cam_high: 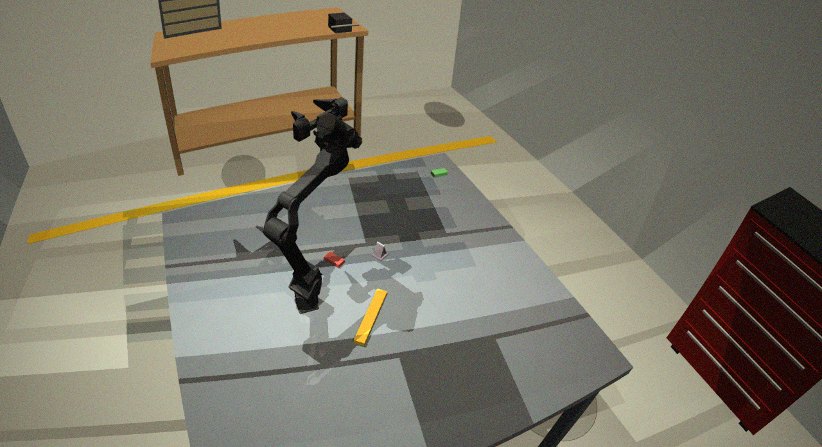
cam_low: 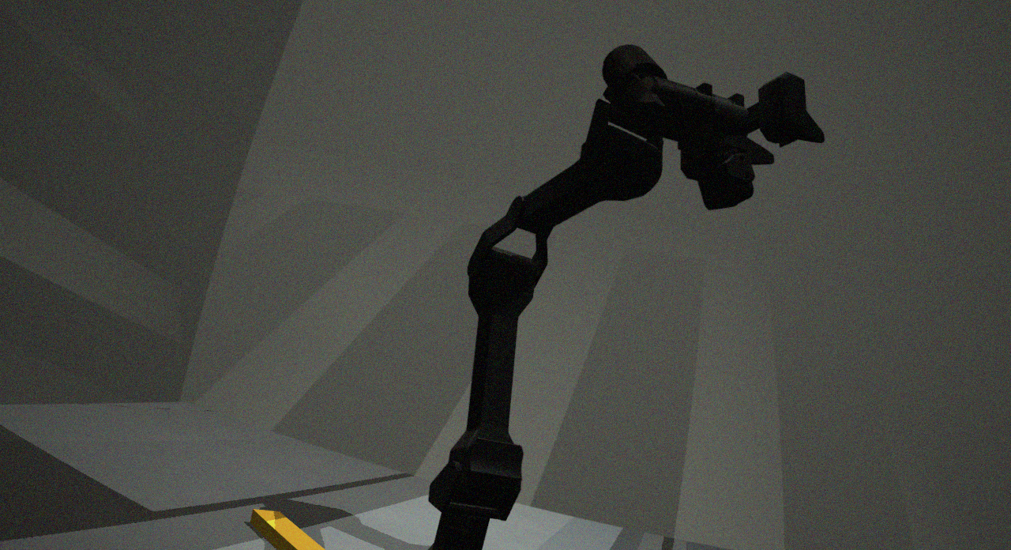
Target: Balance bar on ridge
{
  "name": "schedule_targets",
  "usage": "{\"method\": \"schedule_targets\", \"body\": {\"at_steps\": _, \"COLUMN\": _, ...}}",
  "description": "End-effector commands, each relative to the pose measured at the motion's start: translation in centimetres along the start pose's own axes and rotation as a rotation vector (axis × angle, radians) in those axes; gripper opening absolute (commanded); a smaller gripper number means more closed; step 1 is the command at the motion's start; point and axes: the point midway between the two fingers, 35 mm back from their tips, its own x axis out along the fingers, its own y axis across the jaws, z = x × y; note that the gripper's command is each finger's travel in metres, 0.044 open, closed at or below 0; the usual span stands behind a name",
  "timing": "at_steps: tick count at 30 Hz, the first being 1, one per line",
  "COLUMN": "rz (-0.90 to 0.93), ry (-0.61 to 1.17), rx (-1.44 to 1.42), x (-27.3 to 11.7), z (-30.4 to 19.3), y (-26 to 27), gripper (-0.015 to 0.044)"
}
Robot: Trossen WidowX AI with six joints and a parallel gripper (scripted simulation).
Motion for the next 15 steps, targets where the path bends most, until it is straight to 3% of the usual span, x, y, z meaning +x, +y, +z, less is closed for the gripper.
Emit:
{"method": "schedule_targets", "body": {"at_steps": 1, "rz": 0.005, "ry": 0.001, "rx": 0.006, "x": 0.0, "z": 0.0, "y": 0.1, "gripper": 0.0374}}
{"method": "schedule_targets", "body": {"at_steps": 4, "rz": 0.075, "ry": 0.016, "rx": 0.085, "x": -0.8, "z": 0.4, "y": 1.7, "gripper": 0.0315}}
{"method": "schedule_targets", "body": {"at_steps": 15, "rz": 0.421, "ry": 0.114, "rx": 0.442, "x": -6.1, "z": 3.3, "y": 8.8, "gripper": 0.0315}}
